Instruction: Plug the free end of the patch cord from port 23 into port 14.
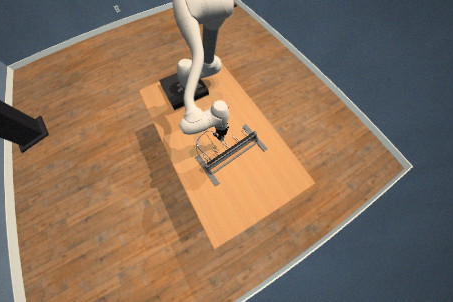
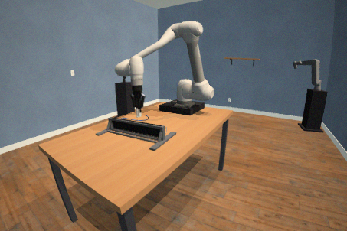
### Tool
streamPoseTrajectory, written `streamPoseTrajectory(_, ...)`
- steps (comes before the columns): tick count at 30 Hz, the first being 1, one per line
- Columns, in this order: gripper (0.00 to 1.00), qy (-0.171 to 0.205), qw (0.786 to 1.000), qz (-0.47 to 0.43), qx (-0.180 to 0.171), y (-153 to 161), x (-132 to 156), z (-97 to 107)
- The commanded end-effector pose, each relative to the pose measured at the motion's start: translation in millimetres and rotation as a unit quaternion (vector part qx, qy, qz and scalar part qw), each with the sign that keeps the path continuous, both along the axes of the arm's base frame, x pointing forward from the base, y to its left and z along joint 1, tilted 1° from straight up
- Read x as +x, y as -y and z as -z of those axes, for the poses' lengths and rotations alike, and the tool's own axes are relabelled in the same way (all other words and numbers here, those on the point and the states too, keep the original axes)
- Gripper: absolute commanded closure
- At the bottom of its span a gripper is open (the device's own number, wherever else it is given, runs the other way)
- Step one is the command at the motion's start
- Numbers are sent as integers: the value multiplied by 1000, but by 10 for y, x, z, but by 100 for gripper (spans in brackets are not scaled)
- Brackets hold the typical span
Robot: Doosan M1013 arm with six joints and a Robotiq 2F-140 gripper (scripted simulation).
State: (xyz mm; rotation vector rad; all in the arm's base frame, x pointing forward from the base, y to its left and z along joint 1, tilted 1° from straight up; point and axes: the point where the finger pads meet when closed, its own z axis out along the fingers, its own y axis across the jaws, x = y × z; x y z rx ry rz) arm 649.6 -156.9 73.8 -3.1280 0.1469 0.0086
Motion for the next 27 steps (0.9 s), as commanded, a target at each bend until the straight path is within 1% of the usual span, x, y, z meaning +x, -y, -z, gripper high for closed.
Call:
streamPoseTrajectory(1,100,0,1000,0,0,1,8,7)
streamPoseTrajectory(8,100,-1,1000,0,0,3,39,37)
streamPoseTrajectory(27,100,-1,1000,0,0,15,238,230)
